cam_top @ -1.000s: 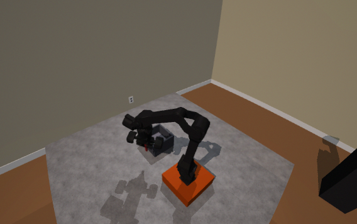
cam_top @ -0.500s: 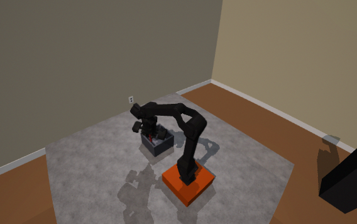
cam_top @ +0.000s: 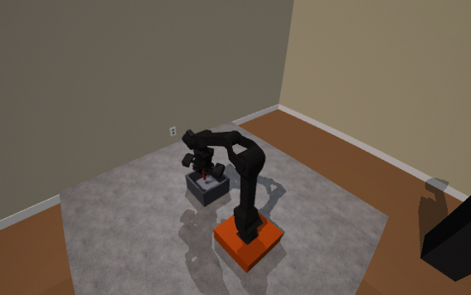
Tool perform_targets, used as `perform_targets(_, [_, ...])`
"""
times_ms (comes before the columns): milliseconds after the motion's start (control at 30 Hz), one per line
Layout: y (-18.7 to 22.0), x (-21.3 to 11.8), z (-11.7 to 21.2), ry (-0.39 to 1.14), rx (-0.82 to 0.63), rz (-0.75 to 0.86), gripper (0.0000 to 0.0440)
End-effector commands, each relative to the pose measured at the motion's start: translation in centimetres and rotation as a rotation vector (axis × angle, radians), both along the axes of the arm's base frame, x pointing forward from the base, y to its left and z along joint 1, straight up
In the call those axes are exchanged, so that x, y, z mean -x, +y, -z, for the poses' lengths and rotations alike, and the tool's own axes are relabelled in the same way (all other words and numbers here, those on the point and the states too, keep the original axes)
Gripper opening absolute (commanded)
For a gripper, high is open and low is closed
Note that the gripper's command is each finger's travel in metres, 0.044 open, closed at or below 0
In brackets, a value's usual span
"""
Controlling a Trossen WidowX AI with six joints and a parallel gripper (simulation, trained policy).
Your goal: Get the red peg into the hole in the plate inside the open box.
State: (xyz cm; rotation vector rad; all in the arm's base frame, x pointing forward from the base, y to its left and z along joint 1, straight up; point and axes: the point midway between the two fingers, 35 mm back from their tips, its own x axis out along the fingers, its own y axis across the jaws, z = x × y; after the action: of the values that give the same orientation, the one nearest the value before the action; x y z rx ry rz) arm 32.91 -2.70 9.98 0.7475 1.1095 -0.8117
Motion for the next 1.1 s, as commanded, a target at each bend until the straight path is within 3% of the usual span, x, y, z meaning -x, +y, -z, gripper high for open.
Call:
perform_targets(0, [-0.6, -0.6, 0.6, 0.008, -0.009, 0.006, 0.0006])
perform_targets(300, [-1.9, -1.5, 3.1, 0.047, -0.032, 0.019, 0.0009])
perform_targets(367, [-2.1, -1.6, 3.9, 0.061, -0.033, 0.016, 0.0031])
perform_targets(533, [-2.6, -1.8, 5.3, 0.1, -0.029, -0.007, 0.0136])
perform_targets(800, [-3.2, -2.9, 5.7, 0.115, -0.029, -0.021, 0.0141])
perform_targets(1067, [-4.5, -5.1, 5.6, 0.096, -0.017, -0.043, 0.0322])
